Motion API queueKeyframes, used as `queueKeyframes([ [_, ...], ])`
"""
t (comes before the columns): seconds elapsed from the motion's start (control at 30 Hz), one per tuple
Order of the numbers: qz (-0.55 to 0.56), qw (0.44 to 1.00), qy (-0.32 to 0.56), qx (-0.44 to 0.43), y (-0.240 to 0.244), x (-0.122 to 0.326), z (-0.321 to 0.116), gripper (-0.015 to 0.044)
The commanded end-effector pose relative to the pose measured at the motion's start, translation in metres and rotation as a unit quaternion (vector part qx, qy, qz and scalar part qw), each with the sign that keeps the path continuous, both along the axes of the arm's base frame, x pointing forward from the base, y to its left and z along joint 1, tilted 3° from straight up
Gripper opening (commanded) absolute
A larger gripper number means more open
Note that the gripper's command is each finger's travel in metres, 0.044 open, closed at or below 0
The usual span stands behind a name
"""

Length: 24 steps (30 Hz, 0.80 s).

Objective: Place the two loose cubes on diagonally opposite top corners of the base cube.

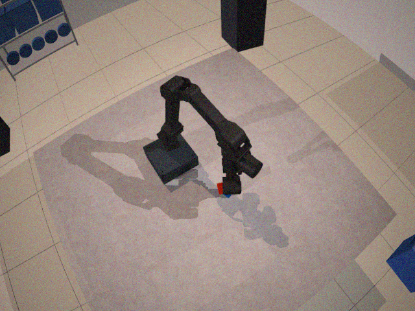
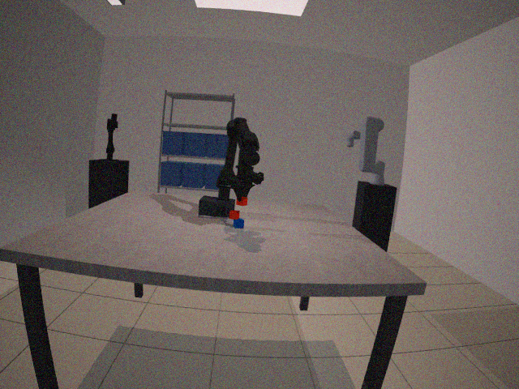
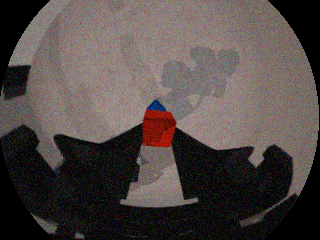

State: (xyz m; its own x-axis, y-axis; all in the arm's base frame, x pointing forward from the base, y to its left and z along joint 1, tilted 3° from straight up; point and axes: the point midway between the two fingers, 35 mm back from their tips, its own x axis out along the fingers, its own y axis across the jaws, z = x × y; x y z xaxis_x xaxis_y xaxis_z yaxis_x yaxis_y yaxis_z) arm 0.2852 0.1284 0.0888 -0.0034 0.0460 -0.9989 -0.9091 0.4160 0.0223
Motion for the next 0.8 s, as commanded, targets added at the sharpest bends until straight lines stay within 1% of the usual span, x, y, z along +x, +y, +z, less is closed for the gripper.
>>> queueKeyframes([
  [0.0, 0.07, 0.998, -0.005, 0.003, 0.011, 0.001, 0.0, 0.0105],
  [0.23, 0.085, 0.996, -0.006, 0.003, 0.013, 0.001, -0.002, 0.0105],
  [0.57, 0.091, 0.996, -0.006, 0.003, 0.012, -0.001, -0.03, 0.0105],
  [0.77, 0.091, 0.996, -0.006, 0.003, 0.012, -0.001, -0.03, 0.0105],
])
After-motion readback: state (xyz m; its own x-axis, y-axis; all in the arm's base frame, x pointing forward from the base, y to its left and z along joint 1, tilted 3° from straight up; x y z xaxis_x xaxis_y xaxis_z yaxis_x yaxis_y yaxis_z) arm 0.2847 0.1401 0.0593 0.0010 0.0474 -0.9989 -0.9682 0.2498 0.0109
